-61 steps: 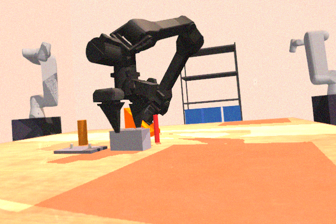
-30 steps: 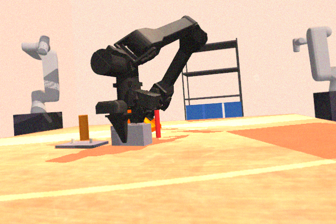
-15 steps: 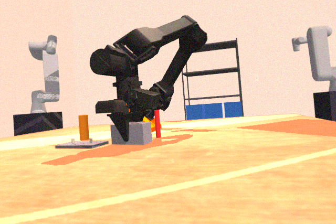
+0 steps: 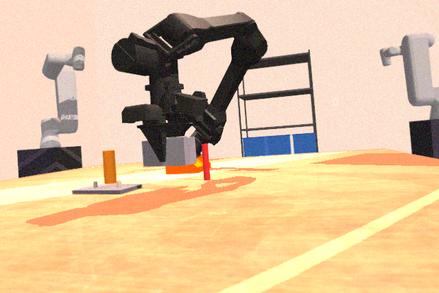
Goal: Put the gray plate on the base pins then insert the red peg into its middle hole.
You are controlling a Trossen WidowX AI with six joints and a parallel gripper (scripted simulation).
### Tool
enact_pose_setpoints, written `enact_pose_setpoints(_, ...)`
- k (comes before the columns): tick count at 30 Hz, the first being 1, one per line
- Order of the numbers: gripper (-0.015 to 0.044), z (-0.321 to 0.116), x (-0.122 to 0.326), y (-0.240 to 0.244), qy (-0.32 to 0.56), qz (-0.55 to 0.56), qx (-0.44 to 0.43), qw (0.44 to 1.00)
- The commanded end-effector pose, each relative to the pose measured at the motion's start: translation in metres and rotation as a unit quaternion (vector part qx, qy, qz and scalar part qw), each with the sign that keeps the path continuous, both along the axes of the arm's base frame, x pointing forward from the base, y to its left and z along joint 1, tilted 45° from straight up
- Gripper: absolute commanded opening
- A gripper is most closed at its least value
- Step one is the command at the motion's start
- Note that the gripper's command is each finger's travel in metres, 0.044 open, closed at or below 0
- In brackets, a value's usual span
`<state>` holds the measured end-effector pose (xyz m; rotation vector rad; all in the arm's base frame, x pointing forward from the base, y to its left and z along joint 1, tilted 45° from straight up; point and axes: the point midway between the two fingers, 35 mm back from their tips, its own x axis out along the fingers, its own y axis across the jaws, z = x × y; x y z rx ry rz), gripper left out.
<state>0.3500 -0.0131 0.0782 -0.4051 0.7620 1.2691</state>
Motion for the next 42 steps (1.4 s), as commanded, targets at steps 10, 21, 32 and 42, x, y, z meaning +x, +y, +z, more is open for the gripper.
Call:
enact_pose_setpoints(10, 0.0, 0.033, -0.005, -0.029, -0.003, 0.002, -0.004, 1.0)
enact_pose_setpoints(21, 0.0, 0.061, -0.015, -0.05, -0.003, 0.002, -0.002, 1.0)
enact_pose_setpoints(32, 0.0, 0.054, -0.015, -0.06, -0.005, 0.005, -0.002, 1.0)
enact_pose_setpoints(42, 0.0, 0.025, -0.01, -0.071, -0.009, 0.007, -0.003, 1.0)
